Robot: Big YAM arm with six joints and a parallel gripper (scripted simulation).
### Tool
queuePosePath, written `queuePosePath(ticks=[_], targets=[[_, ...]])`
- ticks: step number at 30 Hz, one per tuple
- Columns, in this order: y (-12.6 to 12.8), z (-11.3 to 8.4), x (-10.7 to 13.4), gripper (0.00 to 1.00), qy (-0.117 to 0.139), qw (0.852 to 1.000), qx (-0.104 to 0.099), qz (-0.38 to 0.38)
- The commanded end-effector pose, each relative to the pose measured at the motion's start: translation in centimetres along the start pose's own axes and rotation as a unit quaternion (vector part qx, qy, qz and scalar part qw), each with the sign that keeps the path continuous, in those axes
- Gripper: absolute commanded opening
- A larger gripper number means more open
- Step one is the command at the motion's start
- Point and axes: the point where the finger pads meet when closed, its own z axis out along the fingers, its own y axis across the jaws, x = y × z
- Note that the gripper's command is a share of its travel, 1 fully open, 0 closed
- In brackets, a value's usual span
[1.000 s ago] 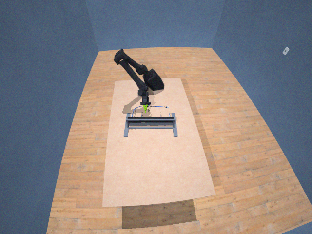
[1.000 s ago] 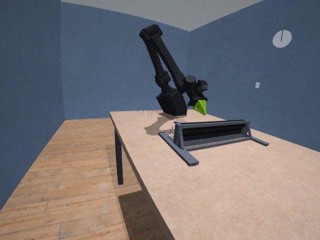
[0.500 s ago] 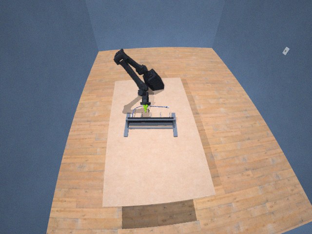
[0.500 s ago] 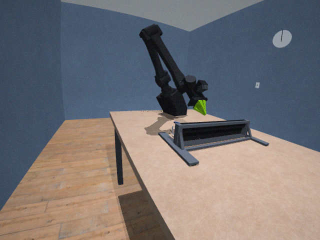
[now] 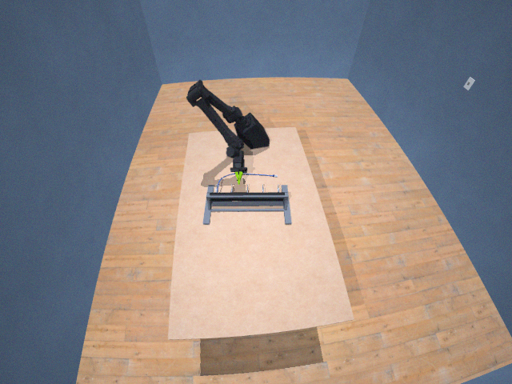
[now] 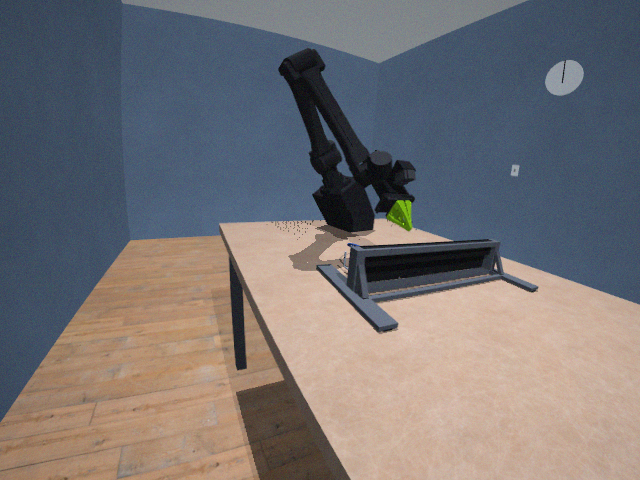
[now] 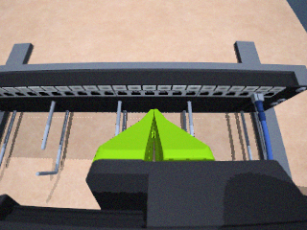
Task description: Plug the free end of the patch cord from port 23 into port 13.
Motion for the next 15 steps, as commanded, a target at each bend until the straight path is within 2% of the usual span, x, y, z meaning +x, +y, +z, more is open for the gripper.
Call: queuePosePath(ticks=[1, 15], targets=[[1.68, -0.24, 0.19, 0.00, 0.003, 1.000, -0.015, -0.005], [1.42, 0.31, -0.75, 0.00, -0.005, 1.000, -0.011, -0.001]])
